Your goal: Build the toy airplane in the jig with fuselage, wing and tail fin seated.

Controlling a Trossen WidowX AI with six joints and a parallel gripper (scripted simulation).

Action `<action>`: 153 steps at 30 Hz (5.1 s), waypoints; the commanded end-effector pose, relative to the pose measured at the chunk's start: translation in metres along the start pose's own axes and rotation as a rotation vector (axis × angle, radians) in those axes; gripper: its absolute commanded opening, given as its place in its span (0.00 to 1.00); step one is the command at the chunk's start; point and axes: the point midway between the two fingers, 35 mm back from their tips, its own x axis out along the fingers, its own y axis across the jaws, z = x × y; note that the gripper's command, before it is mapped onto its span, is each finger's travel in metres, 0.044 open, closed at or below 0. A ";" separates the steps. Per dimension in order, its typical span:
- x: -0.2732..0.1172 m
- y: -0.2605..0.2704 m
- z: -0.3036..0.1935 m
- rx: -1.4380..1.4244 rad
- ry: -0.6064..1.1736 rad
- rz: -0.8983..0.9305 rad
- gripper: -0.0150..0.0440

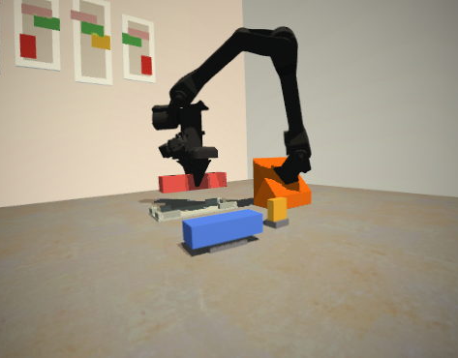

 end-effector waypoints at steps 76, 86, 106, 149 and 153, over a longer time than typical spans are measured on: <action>0.043 -0.008 -0.003 -0.003 0.003 -0.002 0.79; 0.043 -0.008 -0.003 -0.003 0.003 -0.002 1.00; -0.061 -0.011 -0.002 0.015 0.002 -0.003 1.00; 0.010 0.252 0.049 0.021 0.000 0.013 1.00; 0.016 0.252 0.050 0.021 0.000 0.012 1.00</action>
